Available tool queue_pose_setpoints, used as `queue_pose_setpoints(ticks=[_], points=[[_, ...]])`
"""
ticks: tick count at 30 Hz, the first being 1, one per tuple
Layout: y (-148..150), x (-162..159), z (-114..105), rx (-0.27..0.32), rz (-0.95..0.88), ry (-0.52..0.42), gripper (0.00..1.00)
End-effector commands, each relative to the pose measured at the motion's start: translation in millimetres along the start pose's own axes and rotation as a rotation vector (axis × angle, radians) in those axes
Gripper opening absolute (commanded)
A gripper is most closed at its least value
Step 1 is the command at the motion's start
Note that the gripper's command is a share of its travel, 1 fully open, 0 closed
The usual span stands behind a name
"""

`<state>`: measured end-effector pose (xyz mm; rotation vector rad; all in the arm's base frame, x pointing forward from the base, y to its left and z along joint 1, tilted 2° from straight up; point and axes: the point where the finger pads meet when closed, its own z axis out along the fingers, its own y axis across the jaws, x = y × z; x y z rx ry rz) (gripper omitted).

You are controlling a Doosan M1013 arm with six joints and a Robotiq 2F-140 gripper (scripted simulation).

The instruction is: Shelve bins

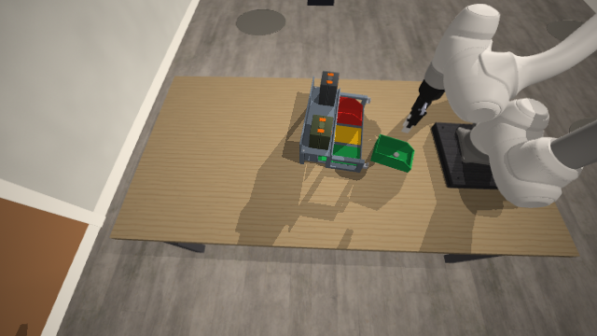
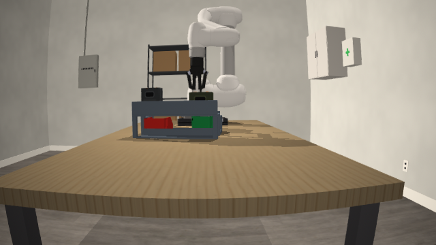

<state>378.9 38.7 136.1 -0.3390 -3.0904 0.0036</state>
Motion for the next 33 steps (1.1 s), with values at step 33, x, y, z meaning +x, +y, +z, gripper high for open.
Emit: queue_pose_setpoints(ticks=[33], points=[[0,0,48,0.000,0.000,0.000,0.24]])
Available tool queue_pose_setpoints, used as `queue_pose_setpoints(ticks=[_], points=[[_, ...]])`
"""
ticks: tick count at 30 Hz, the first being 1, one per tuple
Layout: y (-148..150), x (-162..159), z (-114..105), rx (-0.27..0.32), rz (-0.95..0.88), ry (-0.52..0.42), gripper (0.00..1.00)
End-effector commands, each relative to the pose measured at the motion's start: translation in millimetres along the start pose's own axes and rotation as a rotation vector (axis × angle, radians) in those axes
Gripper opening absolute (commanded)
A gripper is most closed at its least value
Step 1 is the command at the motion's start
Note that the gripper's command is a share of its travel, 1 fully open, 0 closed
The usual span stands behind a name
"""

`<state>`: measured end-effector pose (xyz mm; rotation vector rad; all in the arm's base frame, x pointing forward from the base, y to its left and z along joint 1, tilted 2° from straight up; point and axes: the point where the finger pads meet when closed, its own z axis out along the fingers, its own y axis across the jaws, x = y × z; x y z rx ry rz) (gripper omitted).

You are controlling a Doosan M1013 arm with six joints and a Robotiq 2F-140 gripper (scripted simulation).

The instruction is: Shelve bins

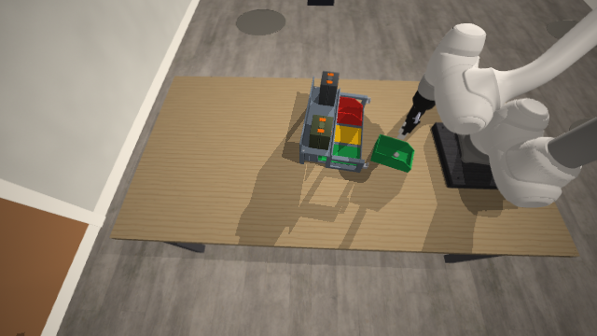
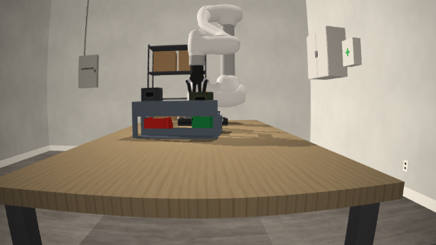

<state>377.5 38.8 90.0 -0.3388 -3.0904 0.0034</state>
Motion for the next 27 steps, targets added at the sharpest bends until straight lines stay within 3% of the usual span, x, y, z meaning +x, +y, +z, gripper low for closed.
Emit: queue_pose_setpoints(ticks=[1,27], points=[[0,0,4,0.000,0.000,0.000,0.24],[0,0,21,0.000,0.000,0.000,0.24]])
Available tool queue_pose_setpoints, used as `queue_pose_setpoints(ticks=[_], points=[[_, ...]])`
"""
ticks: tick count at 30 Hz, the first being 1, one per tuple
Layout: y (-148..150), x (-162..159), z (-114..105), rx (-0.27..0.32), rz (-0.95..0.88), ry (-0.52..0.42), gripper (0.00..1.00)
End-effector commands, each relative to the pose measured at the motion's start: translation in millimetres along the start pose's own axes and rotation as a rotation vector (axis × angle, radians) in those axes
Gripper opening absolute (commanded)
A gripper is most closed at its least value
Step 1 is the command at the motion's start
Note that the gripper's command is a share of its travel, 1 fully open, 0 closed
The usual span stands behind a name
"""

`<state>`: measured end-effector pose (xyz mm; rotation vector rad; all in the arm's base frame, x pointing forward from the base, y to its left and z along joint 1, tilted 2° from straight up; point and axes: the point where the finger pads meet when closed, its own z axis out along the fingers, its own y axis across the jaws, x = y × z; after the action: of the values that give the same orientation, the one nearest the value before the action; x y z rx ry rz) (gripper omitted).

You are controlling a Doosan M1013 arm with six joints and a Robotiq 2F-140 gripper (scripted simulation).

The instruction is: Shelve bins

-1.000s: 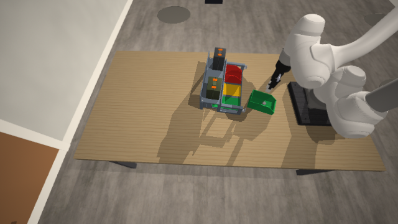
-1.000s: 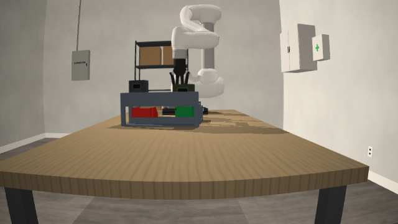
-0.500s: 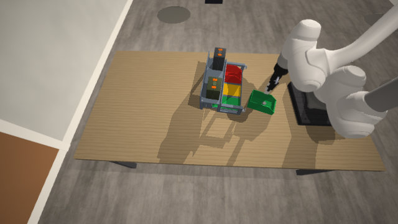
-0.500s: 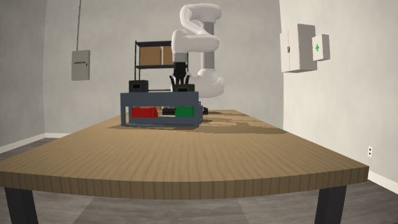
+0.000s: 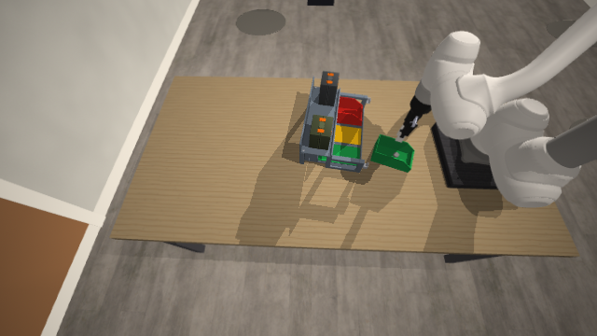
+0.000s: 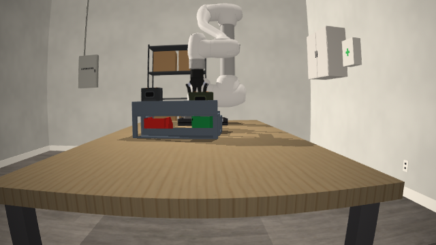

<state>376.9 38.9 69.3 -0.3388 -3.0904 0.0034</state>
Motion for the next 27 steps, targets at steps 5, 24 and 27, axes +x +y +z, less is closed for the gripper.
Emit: queue_pose_setpoints(ticks=[5,24,27], points=[[0.0,0.0,0.0,0.000,0.000,0.000,0.24],[0.0,0.0,1.2,0.000,0.000,0.000,0.24],[0.0,0.0,2.7,0.000,0.000,0.000,0.24]])
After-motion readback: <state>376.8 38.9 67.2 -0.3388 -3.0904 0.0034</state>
